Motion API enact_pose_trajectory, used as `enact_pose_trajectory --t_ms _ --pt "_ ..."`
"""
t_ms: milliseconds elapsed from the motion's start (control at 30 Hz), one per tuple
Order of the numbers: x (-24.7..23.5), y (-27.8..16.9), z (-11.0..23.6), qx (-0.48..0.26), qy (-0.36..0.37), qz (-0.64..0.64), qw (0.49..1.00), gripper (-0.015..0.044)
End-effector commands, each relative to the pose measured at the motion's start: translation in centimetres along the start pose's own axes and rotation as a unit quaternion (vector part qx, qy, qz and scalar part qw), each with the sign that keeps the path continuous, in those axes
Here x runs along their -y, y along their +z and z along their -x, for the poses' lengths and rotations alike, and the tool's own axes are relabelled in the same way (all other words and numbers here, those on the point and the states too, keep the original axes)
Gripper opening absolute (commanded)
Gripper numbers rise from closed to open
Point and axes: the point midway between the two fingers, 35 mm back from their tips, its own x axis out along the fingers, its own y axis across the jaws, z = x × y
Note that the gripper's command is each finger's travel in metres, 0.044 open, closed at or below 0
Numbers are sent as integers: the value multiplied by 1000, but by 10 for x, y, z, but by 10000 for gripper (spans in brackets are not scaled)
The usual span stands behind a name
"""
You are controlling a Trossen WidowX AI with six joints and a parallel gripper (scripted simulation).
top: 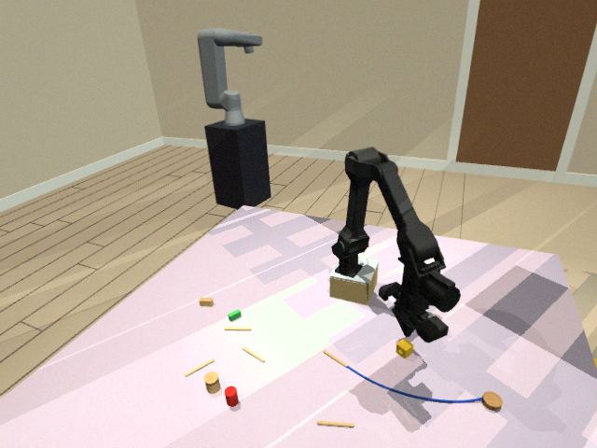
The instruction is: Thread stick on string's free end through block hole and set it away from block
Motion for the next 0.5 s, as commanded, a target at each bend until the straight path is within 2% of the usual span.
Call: enact_pose_trajectory --t_ms 0,233,467 --pt "0 0 0 0 0 0 1000 0" --pt "0 0 0 0 0 0 1000 0" --pt "0 0 0 0 0 0 1000 184"
